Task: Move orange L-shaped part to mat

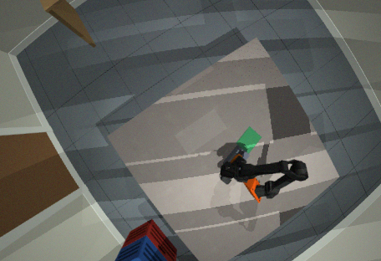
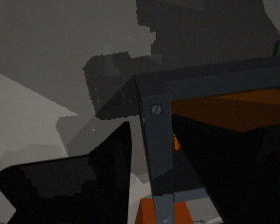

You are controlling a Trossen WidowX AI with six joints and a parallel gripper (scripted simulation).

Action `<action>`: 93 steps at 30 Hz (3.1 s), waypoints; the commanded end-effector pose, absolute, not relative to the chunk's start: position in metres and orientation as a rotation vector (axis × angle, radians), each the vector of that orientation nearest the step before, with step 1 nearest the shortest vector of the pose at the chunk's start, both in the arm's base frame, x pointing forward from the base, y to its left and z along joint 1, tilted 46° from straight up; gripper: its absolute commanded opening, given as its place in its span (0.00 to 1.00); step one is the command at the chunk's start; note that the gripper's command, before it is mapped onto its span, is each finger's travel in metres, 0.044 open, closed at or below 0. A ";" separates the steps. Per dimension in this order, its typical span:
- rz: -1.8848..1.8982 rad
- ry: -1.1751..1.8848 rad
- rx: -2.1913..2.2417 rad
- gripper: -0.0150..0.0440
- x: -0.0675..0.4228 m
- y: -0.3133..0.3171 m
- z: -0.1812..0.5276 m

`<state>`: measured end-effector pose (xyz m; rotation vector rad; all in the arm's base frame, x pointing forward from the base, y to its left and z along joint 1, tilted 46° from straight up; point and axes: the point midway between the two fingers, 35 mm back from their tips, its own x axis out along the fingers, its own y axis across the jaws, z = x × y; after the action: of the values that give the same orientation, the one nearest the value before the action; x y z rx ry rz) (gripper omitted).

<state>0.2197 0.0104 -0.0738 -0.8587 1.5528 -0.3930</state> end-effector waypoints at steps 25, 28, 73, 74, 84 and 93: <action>-0.397 1.562 -0.864 0.56 0.216 0.087 0.002; -0.397 1.562 -0.864 0.56 0.216 0.087 0.002; -1.268 0.891 0.250 0.73 0.246 0.044 0.046; -1.308 0.838 0.317 0.73 0.248 0.042 0.049; -1.339 0.793 0.370 0.73 0.249 0.039 0.051; -1.339 0.793 0.370 0.73 0.249 0.020 0.033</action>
<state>0.2502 0.0307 0.0413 0.3740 0.7947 -1.3361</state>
